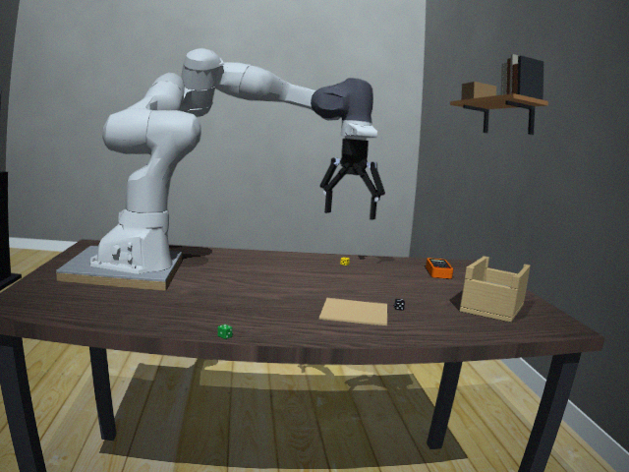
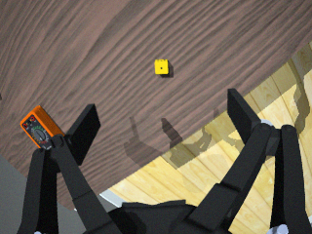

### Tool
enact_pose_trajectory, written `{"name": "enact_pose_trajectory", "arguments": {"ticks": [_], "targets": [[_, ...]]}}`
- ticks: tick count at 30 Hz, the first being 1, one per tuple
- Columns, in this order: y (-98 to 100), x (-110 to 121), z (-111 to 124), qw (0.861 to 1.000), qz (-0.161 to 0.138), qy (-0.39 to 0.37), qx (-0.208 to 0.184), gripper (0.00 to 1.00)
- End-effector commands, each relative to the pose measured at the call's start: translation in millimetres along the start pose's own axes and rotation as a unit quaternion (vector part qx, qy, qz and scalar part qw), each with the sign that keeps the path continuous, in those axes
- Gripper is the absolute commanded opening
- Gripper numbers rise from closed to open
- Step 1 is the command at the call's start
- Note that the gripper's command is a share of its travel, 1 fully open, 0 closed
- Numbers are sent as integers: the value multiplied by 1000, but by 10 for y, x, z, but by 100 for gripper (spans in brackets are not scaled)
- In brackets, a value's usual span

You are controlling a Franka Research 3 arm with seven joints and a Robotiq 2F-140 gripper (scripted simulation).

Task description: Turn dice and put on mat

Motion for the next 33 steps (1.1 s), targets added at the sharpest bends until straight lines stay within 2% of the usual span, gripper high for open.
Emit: {"name": "enact_pose_trajectory", "arguments": {"ticks": [1, 5, 7, 8, 33], "targets": [[-81, 2, -13, 1000, 2, -24, 1, 100], [-392, 5, -72, 999, 2, -38, 1, 100], [-425, 5, -80, 999, 2, -39, 2, 100], [-425, 5, -80, 999, 2, -39, 2, 29], [-425, 5, -80, 999, 2, -39, 2, 29]]}}
Point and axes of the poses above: the point where the finger pads meet when closed, its own y axis back along the fingers, its own x axis across the jaws, z = x × y, the point moved 8 cm from there along y, back along the fingers, and after that the axes turned 10 degrees about y, right-handed, at the moved point
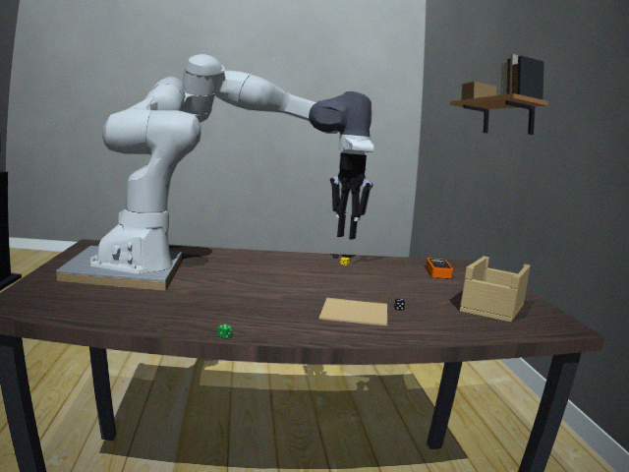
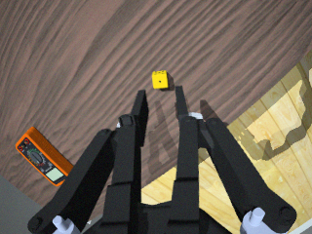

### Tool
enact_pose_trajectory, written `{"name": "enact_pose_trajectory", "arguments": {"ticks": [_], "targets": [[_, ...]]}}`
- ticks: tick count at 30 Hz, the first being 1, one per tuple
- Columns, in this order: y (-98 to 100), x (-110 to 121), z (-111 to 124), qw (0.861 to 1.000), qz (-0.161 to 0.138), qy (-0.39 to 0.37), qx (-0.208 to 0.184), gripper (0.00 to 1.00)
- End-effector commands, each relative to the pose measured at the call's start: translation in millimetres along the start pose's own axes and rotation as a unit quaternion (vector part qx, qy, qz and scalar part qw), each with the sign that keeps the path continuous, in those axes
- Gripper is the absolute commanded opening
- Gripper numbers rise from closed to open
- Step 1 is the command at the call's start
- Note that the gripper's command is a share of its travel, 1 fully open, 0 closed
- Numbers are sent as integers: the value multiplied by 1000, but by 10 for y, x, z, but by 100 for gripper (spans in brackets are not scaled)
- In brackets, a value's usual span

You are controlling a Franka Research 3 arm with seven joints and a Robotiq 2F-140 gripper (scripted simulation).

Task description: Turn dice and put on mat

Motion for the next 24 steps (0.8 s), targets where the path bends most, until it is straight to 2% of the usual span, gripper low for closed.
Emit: {"name": "enact_pose_trajectory", "arguments": {"ticks": [1, 24], "targets": [[1, -20, -13, 1000, -2, -6, 0, 29], [-46, -21, -13, 1000, -2, -6, 0, 29]]}}
Point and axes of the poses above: the point where the finger pads meet when closed, its own y axis back along the fingers, its own x axis across the jaws, z = x × y, the point moved 8 cm from there along y, back along the fingers, and after that the axes turned 10 degrees about y, right-handed, at the moved point
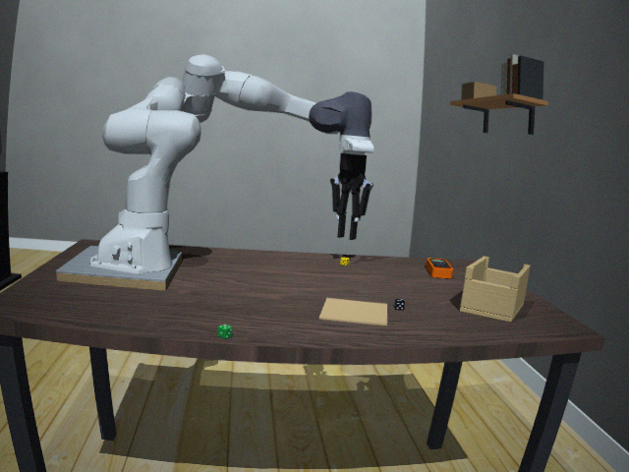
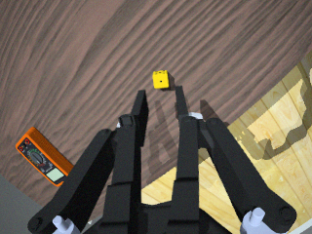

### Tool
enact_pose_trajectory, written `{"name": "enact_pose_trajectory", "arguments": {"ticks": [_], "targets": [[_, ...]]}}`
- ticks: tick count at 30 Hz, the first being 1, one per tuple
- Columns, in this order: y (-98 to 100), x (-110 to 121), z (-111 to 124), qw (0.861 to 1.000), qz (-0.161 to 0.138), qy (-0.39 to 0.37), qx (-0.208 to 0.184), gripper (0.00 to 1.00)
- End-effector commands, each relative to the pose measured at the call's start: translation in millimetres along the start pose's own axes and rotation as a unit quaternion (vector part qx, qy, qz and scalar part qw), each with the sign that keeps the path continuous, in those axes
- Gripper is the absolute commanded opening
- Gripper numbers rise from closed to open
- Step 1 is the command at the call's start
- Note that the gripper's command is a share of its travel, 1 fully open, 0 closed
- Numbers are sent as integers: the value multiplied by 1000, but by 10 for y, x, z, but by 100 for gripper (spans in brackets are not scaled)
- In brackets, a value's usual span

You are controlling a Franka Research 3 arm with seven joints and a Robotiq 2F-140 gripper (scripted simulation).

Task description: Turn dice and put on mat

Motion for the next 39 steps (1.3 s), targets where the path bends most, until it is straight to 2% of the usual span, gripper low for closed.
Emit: {"name": "enact_pose_trajectory", "arguments": {"ticks": [1, 39], "targets": [[-42, -12, -14, 1000, -1, -5, 0, 29], [-471, -14, -13, 1000, -1, -5, 0, 29]]}}
Point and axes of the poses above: the point where the finger pads meet when closed, its own y axis back along the fingers, its own x axis across the jaws, z = x × y, the point moved 8 cm from there along y, back along the fingers, and after that the axes turned 10 degrees about y, right-handed, at the moved point
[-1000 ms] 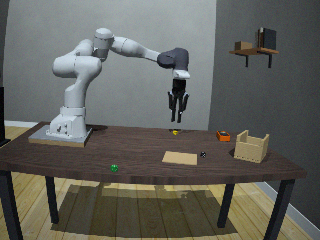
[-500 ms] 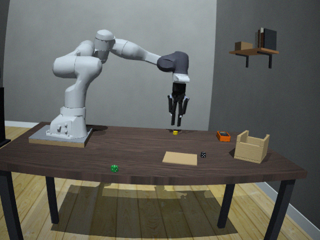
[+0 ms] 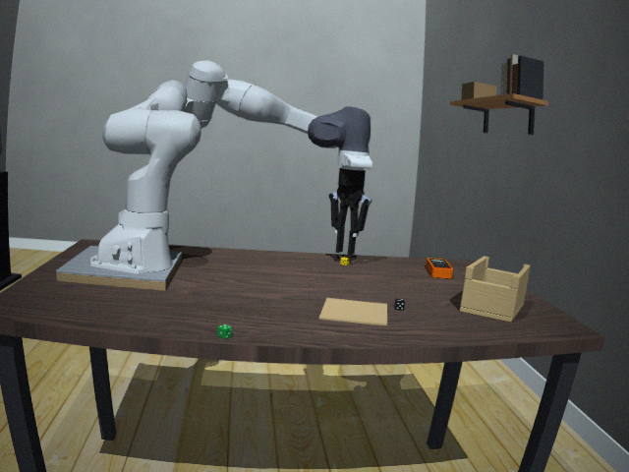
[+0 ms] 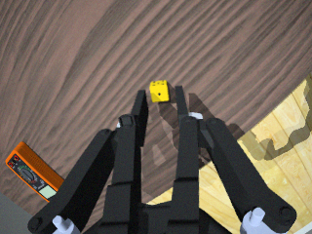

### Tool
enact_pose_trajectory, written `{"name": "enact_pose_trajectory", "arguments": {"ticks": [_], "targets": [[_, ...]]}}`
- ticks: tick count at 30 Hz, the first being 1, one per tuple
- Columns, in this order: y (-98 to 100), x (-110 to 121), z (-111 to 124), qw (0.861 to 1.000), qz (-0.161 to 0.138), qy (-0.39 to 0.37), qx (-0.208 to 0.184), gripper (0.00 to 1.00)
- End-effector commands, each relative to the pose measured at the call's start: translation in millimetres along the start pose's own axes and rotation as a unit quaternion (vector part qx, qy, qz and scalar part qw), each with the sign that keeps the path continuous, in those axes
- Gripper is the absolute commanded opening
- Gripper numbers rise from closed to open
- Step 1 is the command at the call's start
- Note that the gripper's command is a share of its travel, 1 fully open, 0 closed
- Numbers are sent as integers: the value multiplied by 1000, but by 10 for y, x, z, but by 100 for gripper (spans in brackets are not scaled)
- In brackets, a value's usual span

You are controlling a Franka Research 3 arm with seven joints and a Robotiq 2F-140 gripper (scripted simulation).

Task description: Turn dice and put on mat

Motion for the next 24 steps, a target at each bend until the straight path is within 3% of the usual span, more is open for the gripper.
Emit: {"name": "enact_pose_trajectory", "arguments": {"ticks": [1, 24], "targets": [[-30, -21, -12, 1000, -2, 2, -1, 29], [-60, -21, -12, 1000, -2, 2, -1, 29]]}}
Point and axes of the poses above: the point where the finger pads meet when closed, its own y axis back along the fingers, its own x axis across the jaws, z = x × y, the point moved 8 cm from there along y, back along the fingers, and after that the axes turned 10 degrees about y, right-handed, at the moved point
